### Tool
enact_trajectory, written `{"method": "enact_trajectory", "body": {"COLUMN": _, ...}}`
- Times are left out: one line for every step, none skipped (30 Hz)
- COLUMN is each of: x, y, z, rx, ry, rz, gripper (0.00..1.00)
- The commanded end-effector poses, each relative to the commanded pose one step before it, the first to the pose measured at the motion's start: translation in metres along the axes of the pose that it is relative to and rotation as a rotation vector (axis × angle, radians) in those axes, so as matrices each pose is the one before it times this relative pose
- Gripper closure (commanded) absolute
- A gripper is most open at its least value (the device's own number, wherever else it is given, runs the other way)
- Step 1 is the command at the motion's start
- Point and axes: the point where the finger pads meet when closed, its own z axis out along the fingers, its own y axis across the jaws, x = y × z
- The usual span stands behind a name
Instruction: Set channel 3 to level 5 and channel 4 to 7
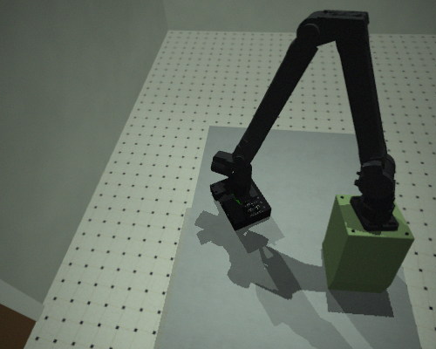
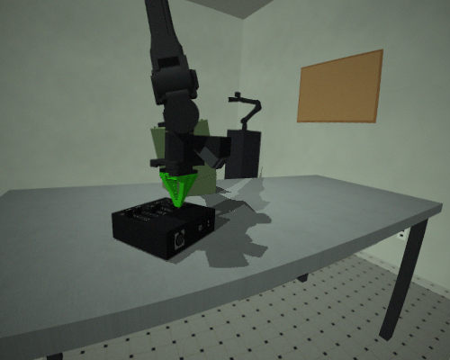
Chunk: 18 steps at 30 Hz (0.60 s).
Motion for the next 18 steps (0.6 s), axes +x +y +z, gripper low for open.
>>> {"method": "enact_trajectory", "body": {"x": 0.00578, "y": -0.00897, "z": -0.00585, "rx": 0.01607, "ry": -0.00972, "rz": 0.00901, "gripper": 1.0}}
{"method": "enact_trajectory", "body": {"x": 0.00077, "y": 0.00044, "z": 0.00059, "rx": -0.00101, "ry": 0.00091, "rz": -0.00033, "gripper": 1.0}}
{"method": "enact_trajectory", "body": {"x": 0.00067, "y": 0.00014, "z": 0.00014, "rx": -0.00033, "ry": 0.00035, "rz": -0.00012, "gripper": 1.0}}
{"method": "enact_trajectory", "body": {"x": 0.00046, "y": -0.00033, "z": -0.00043, "rx": 0.00083, "ry": -0.00074, "rz": 0.00027, "gripper": 1.0}}
{"method": "enact_trajectory", "body": {"x": 0.0, "y": 0.0, "z": 0.0, "rx": 0.0, "ry": 0.0, "rz": 0.0, "gripper": 1.0}}
{"method": "enact_trajectory", "body": {"x": 0.0, "y": 0.0, "z": 0.0, "rx": 0.0, "ry": 0.0, "rz": 0.0, "gripper": 1.0}}
{"method": "enact_trajectory", "body": {"x": 0.00199, "y": 0.00272, "z": 0.00267, "rx": -0.00764, "ry": 0.00625, "rz": -0.00238, "gripper": 1.0}}
{"method": "enact_trajectory", "body": {"x": -0.00037, "y": -0.00175, "z": -0.00134, "rx": 0.00547, "ry": -0.00441, "rz": 0.00169, "gripper": 1.0}}
{"method": "enact_trajectory", "body": {"x": -0.00002, "y": -0.00138, "z": -0.00153, "rx": 0.00375, "ry": -0.00305, "rz": 0.00116, "gripper": 1.0}}
{"method": "enact_trajectory", "body": {"x": 0.00067, "y": -0.00016, "z": -0.00033, "rx": 0.00033, "ry": 0.00012, "rz": 0.00004, "gripper": 1.0}}
{"method": "enact_trajectory", "body": {"x": 0.00098, "y": 0.00071, "z": 0.00072, "rx": -0.00195, "ry": 0.00163, "rz": -0.00062, "gripper": 1.0}}
{"method": "enact_trajectory", "body": {"x": 0.00085, "y": 0.00048, "z": 0.00043, "rx": -0.0014, "ry": 0.001, "rz": -0.00042, "gripper": 1.0}}
{"method": "enact_trajectory", "body": {"x": 0.00055, "y": -0.00014, "z": -0.00022, "rx": 0.00031, "ry": -0.00035, "rz": 0.00011, "gripper": 1.0}}
{"method": "enact_trajectory", "body": {"x": 0.00035, "y": -0.00052, "z": -0.00055, "rx": 0.00145, "ry": -0.00123, "rz": 0.00045, "gripper": 1.0}}
{"method": "enact_trajectory", "body": {"x": 0.00056, "y": -0.00004, "z": 0.0001, "rx": 0.00031, "ry": -0.0001, "rz": 0.00007, "gripper": 1.0}}
{"method": "enact_trajectory", "body": {"x": 0.00085, "y": 0.00053, "z": 0.00067, "rx": -0.00127, "ry": 0.0013, "rz": -0.00044, "gripper": 1.0}}
{"method": "enact_trajectory", "body": {"x": 0.00076, "y": 0.00034, "z": 0.00027, "rx": -0.00103, "ry": 0.00083, "rz": -0.00032, "gripper": 1.0}}
{"method": "enact_trajectory", "body": {"x": 0.00047, "y": -0.00022, "z": -0.00033, "rx": 0.0005, "ry": -0.00051, "rz": 0.00017, "gripper": 1.0}}
